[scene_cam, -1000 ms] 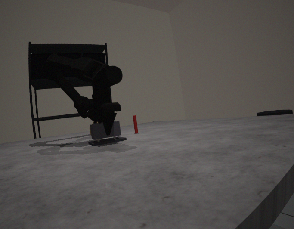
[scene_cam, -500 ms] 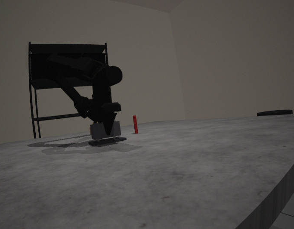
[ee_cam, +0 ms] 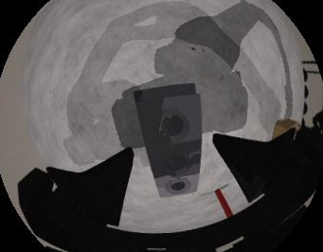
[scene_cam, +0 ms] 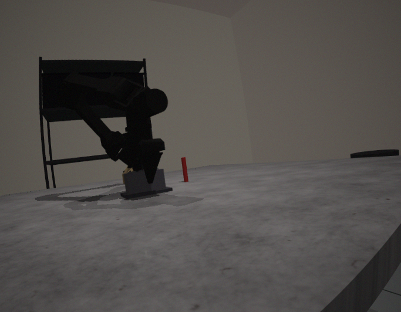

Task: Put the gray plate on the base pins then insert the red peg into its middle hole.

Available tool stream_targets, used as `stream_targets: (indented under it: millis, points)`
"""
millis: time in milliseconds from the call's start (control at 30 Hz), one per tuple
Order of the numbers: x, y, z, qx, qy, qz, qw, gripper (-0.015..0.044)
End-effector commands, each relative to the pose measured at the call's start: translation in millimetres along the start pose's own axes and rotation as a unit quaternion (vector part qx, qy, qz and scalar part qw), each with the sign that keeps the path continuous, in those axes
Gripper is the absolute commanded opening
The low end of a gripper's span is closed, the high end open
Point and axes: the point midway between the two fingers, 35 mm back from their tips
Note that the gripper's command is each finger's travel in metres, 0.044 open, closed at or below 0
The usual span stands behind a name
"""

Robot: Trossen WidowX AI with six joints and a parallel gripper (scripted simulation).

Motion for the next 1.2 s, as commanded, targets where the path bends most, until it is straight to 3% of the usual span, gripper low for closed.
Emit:
stream_targets:
  millis: [0, 200, 467, 867, 1033, 1167]
  points:
    - [6, -3, -30, 0.005, 0.004, 0.001, 1.000, 0.0440]
    - [1, -2, -110, 0.001, 0.002, -0.001, 1.000, 0.0440]
    - [4, -6, -113, 0.001, 0.002, -0.004, 1.000, 0.0440]
    - [-107, -163, -117, 0.007, 0.002, -0.203, 0.979, 0.0440]
    - [-115, -169, -114, 0.005, 0.002, -0.211, 0.977, 0.0440]
    - [-114, -168, -84, 0.005, 0.002, -0.211, 0.977, 0.0440]
Point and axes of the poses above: the point midway between the two fingers, 35 mm back from their tips, its own z axis out along the fingers, its own x axis across the jaws, y = z × x, and after that the axes turned 4 degrees about z, right-handed
